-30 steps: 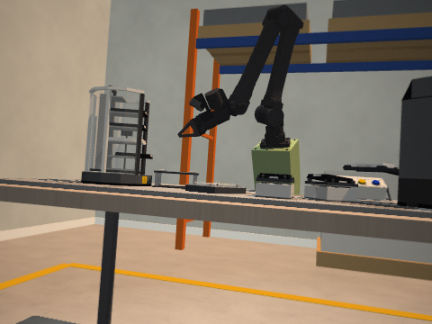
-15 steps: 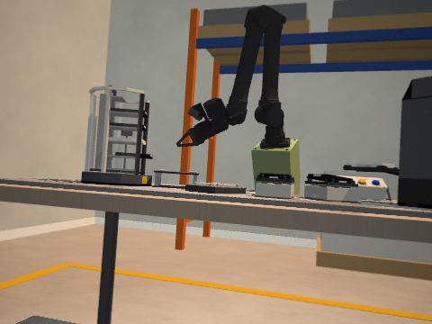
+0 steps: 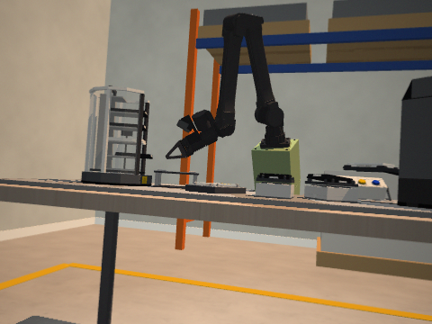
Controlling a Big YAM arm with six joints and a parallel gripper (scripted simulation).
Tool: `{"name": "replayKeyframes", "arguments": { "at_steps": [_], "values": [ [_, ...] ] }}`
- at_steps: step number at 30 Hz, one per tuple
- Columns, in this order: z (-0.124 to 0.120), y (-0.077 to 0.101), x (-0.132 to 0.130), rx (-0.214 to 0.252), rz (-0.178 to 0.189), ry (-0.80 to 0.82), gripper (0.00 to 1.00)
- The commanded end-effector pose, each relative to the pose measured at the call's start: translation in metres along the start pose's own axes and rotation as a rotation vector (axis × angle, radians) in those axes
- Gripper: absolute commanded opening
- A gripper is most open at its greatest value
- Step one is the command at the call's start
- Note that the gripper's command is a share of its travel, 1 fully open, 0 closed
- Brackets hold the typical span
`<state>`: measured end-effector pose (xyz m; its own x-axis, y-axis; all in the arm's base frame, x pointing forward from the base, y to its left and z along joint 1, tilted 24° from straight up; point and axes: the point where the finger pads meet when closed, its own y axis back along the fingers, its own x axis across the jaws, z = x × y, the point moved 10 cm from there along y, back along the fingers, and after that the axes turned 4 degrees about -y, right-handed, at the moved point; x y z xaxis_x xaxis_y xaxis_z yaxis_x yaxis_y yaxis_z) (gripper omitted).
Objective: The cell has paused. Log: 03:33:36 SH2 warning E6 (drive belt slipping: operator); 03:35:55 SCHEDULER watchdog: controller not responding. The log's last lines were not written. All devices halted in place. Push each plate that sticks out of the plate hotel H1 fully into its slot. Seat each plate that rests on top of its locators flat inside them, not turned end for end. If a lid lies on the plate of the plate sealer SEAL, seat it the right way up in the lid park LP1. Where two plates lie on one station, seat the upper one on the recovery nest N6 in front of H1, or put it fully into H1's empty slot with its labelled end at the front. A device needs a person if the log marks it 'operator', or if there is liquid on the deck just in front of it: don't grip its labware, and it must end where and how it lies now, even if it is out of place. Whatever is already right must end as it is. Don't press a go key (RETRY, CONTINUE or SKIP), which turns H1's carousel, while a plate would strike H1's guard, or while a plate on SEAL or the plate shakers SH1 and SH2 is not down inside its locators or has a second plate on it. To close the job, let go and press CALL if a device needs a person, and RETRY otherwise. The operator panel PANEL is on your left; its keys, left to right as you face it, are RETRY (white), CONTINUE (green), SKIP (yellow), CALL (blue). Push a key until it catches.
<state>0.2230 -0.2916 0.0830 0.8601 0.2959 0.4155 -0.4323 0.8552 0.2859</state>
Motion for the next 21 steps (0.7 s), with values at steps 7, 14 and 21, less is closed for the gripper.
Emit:
{"name": "replayKeyframes", "arguments": {
  "at_steps": [7,14,21],
  "values": [
    [0.003,-0.014,-0.002,0.005,-0.006,0.009,0.00],
    [0.007,-0.020,-0.004,0.003,-0.012,0.008,0.00],
    [0.013,-0.029,-0.004,0.002,-0.012,0.007,0.00]
  ]
}}
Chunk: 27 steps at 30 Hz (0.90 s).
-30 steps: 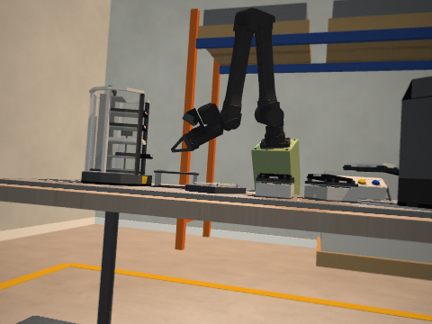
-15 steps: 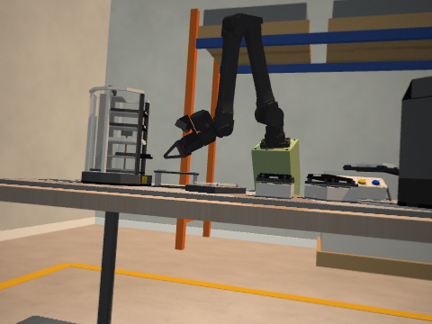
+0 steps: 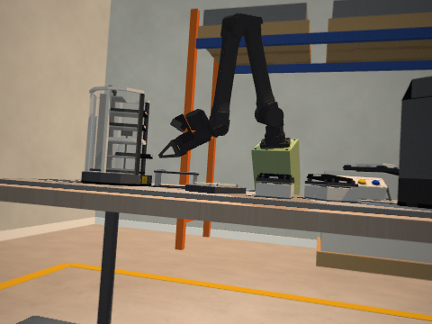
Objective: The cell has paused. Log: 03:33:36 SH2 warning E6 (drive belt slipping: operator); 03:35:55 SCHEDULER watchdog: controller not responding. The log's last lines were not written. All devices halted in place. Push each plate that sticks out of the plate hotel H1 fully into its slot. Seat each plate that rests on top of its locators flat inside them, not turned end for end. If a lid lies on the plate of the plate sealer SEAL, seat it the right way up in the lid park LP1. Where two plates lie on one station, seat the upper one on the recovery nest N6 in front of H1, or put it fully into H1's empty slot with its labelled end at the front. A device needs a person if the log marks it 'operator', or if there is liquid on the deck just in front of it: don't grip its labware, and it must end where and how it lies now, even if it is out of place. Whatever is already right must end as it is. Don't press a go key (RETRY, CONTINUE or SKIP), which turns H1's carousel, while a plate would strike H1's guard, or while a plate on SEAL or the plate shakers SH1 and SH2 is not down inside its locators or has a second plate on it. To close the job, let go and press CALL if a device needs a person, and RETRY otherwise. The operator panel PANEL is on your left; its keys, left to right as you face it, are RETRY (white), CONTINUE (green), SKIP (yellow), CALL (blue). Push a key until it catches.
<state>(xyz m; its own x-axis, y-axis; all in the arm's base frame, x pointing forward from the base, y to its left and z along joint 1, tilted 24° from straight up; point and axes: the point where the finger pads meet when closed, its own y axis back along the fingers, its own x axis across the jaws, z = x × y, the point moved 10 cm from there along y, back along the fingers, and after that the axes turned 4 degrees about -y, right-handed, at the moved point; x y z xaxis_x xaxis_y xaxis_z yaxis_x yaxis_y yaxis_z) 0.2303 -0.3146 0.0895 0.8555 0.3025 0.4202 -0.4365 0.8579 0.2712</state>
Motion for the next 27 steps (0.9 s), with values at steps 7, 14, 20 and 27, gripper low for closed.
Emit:
{"name": "replayKeyframes", "arguments": {
  "at_steps": [7,14,20,27],
  "values": [
    [0.000,-0.013,-0.002,0.019,-0.010,0.012,0.00],
    [0.006,-0.022,-0.002,0.017,-0.012,0.012,0.00],
    [0.010,-0.029,-0.004,0.015,-0.015,0.010,0.00],
    [0.003,-0.024,0.000,0.033,-0.006,0.015,0.00]
  ]
}}
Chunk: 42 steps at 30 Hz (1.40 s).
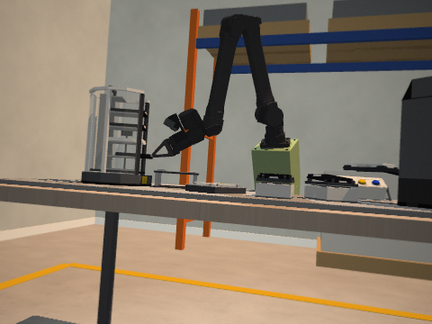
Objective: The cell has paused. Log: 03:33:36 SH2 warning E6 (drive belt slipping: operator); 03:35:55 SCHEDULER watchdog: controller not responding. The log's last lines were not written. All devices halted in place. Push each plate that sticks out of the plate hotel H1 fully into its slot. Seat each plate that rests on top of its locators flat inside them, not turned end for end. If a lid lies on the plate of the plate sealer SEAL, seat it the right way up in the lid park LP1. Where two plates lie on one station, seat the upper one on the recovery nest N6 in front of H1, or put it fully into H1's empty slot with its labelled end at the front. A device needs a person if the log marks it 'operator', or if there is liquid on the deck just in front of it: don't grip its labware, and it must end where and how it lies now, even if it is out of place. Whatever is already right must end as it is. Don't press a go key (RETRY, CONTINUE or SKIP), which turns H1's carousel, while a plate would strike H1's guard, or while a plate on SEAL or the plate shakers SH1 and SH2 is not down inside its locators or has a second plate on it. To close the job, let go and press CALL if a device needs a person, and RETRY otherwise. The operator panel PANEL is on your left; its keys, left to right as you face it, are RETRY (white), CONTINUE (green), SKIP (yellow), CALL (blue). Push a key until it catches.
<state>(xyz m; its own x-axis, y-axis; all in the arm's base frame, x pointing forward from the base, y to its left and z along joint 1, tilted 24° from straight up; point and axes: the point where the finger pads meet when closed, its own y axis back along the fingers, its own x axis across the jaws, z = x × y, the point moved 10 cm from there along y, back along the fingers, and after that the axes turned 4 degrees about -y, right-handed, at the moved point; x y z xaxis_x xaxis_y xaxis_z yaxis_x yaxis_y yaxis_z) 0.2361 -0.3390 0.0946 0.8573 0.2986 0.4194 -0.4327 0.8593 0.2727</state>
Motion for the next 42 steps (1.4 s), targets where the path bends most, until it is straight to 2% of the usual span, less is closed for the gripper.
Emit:
{"name": "replayKeyframes", "arguments": {
  "at_steps": [1,40,42],
  "values": [
    [-0.0098,-0.0016,0.0006,0.033,-0.002,0.016,0.00],
    [-0.0098,-0.0016,0.0006,0.033,-0.002,0.016,0.00],
    [-0.0059,-0.0055,0.0011,0.024,0.000,0.014,0.00]
  ]
}}
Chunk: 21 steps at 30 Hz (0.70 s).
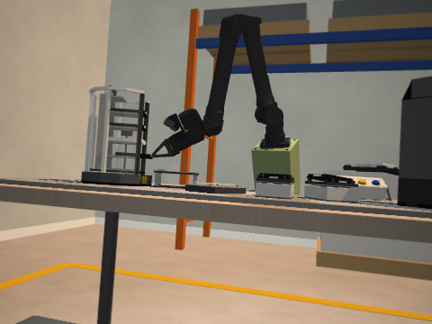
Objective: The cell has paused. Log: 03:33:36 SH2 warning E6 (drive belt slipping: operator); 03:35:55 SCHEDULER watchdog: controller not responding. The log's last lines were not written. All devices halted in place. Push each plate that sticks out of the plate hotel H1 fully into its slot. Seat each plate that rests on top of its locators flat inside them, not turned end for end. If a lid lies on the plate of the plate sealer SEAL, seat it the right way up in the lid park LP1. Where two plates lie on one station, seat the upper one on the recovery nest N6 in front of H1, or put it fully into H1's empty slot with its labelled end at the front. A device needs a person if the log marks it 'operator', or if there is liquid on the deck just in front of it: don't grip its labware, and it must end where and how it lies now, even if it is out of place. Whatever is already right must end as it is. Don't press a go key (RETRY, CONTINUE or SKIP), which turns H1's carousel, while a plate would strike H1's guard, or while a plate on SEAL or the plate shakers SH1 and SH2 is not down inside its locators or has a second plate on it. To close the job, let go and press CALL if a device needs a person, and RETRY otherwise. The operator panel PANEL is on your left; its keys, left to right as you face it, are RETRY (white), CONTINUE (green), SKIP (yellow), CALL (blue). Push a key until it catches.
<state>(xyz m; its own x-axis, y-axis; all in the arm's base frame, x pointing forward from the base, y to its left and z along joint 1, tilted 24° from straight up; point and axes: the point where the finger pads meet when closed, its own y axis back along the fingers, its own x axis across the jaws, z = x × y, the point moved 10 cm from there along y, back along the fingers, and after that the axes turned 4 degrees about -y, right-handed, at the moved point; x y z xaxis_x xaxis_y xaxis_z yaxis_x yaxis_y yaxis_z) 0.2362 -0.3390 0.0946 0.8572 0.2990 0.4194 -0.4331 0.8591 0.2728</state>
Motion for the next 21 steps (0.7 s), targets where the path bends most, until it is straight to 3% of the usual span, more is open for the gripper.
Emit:
{"name": "replayKeyframes", "arguments": {
  "at_steps": [1,21],
  "values": [
    [-0.0041,-0.0073,0.0011,0.020,-0.001,0.013,0.00],
    [0.0027,-0.0153,-0.0031,0.013,-0.011,0.009,0.00]
  ]
}}
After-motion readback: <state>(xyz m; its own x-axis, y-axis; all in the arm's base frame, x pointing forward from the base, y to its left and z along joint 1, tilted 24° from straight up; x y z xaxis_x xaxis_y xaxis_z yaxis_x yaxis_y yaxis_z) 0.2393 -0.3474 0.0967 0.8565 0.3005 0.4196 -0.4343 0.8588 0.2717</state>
